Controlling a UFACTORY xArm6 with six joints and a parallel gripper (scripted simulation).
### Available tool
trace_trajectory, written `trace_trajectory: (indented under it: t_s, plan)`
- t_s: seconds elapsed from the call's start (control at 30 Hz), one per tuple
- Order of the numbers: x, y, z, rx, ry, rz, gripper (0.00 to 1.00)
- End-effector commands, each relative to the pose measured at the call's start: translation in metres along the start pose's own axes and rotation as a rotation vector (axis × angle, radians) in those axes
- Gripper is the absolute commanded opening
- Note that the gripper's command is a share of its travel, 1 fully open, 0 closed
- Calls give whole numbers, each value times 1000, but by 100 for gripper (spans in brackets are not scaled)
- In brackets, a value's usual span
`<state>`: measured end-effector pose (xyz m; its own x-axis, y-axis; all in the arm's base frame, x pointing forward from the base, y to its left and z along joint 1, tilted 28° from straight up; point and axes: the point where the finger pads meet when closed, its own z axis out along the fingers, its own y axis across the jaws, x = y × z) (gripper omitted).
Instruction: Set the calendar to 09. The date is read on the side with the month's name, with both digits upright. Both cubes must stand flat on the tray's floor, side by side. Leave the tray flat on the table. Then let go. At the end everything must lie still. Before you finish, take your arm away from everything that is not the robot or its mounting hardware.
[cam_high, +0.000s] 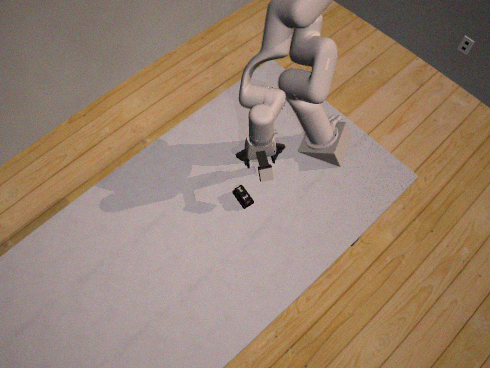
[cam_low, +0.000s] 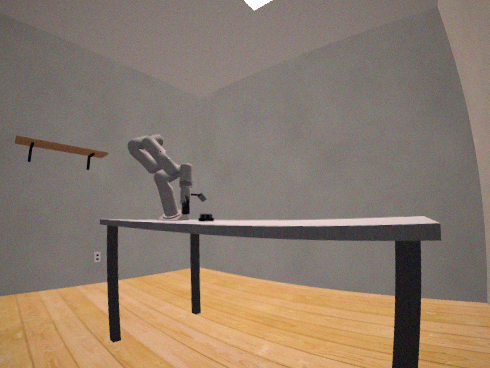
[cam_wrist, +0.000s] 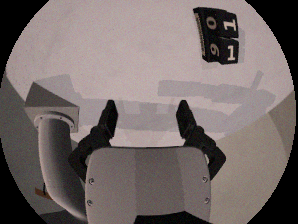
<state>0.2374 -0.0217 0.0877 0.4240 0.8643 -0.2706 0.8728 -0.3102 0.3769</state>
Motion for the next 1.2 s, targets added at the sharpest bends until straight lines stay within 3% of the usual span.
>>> trace_trajectory:
  t_s: [0.0, 0.27, 0.53, 0.67, 0.83, 1.17]
  plan:
    - [-1, -1, -13, -2, 0, 1, 100]
    - [-1, -1, -18, -2, 0, 15, 100]
    - [4, -2, -18, -2, 0, 176, 100]
    - [22, -5, -18, -2, 0, 176, 100]
    - [25, -5, -18, -2, 0, 181, 100]
    - [39, -8, -18, -2, 0, 350, 100]
